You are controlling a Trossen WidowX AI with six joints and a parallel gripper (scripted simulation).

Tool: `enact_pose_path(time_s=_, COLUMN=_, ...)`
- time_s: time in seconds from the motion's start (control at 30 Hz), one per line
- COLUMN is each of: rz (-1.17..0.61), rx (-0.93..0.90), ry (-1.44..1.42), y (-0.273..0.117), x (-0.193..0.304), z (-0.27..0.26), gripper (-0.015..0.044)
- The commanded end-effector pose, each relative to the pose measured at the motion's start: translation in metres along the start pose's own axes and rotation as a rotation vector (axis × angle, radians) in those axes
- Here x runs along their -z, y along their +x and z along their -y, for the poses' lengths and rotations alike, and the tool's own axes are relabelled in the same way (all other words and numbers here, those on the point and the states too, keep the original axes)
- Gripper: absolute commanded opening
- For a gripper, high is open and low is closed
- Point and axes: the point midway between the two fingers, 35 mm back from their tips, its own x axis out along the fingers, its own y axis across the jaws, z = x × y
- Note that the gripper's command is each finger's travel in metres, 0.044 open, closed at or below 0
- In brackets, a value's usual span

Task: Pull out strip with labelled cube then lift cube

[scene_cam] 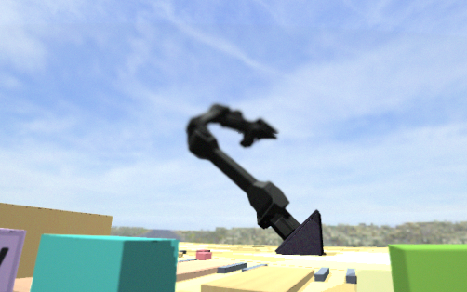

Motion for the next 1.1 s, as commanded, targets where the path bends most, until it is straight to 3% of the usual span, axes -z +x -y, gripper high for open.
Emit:
enact_pose_path(time_s=0.0, rz=-0.006, rx=-0.002, ry=0.011, y=0.001, x=0.002, z=0.000, gripper=0.0400)
enact_pose_path(time_s=0.23, rz=-0.231, rx=-0.056, ry=0.440, y=0.047, x=0.082, z=-0.022, gripper=0.0400)
enact_pose_path(time_s=0.47, rz=-0.526, rx=-0.081, ry=0.934, y=0.085, x=0.173, z=-0.083, gripper=0.0400)
enact_pose_path(time_s=0.8, rz=-1.034, rx=-0.026, ry=1.601, y=0.096, x=0.267, z=-0.232, gripper=0.0400)
enact_pose_path(time_s=1.07, rz=-1.525, rx=0.111, ry=2.037, y=0.069, x=0.281, z=-0.375, gripper=0.0400)
